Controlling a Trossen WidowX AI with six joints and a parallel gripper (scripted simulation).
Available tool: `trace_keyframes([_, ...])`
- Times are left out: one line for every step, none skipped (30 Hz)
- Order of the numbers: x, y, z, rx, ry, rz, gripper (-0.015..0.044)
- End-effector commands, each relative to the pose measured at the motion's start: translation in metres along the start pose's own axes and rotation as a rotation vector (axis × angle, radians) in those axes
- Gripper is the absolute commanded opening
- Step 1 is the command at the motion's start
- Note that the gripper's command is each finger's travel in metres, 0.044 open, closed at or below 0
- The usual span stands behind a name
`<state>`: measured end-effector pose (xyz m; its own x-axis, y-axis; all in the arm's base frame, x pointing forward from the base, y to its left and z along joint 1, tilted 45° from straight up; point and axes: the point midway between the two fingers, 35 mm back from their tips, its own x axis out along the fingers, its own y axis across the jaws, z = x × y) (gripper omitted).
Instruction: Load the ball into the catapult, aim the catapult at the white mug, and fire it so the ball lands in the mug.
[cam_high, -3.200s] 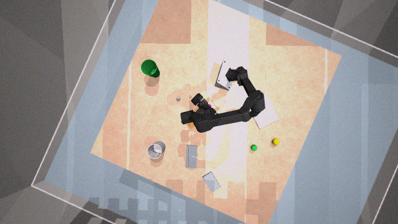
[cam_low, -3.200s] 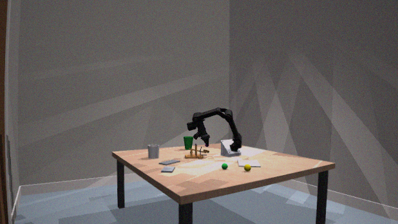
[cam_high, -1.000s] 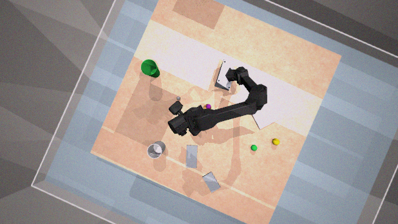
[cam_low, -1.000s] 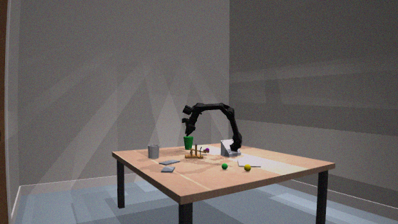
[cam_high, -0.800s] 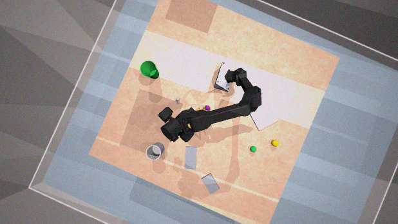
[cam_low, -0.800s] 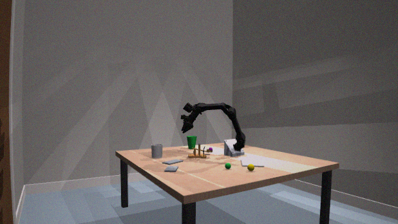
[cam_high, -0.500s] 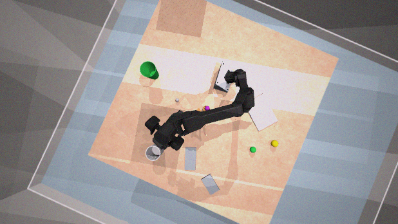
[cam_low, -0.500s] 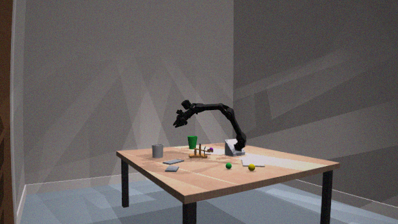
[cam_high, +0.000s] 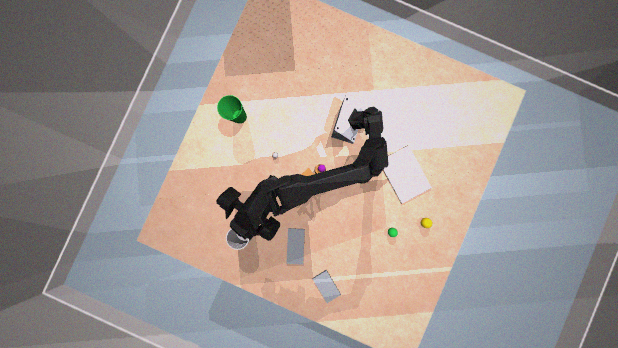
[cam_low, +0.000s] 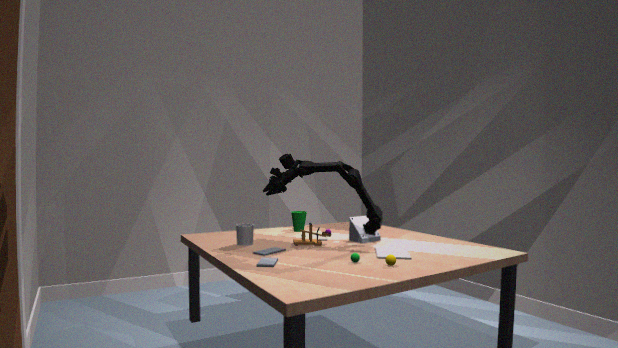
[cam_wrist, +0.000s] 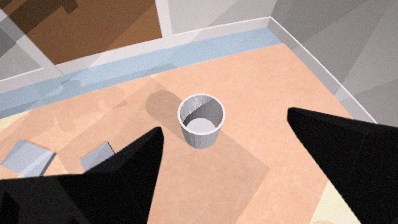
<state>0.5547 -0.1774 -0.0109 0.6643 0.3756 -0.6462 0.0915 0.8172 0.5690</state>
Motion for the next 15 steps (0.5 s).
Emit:
trace_keyframes([0.0008,-0.0016,0.0002,0.007,0.0,0.003,0.044])
trace_keyframes([0.0008,-0.0016,0.0002,0.007,0.0,0.003,0.044])
trace_keyframes([0.0008,-0.0016,0.0002,0.007,0.0,0.003,0.044])
trace_keyframes([0.0008,-0.0016,0.0002,0.007,0.0,0.003,0.044])
trace_keyframes([0.0008,-0.0016,0.0002,0.007,0.0,0.003,0.0414])
trace_keyframes([0.0008,-0.0016,0.0002,0.007,0.0,0.003,0.0387])
trace_keyframes([0.0008,-0.0016,0.0002,0.007,0.0,0.003,0.0361])
trace_keyframes([0.0008,-0.0016,0.0002,0.007,0.0,0.003,0.0335])
trace_keyframes([0.0008,-0.0016,0.0002,0.007,0.0,0.003,0.0309])
trace_keyframes([0.0008,-0.0016,0.0002,0.007,0.0,0.003,0.0282])
trace_keyframes([0.0008,-0.0016,0.0002,0.007,0.0,0.003,0.0256])
trace_keyframes([0.0008,-0.0016,0.0002,0.007,0.0,0.003,0.023])
trace_keyframes([0.0008,-0.0016,0.0002,0.007,0.0,0.003,0.0204])
trace_keyframes([0.0008,-0.0016,0.0002,0.007,0.0,0.003,0.0177])
trace_keyframes([0.0008,-0.0016,0.0002,0.007,0.0,0.003,0.0151])
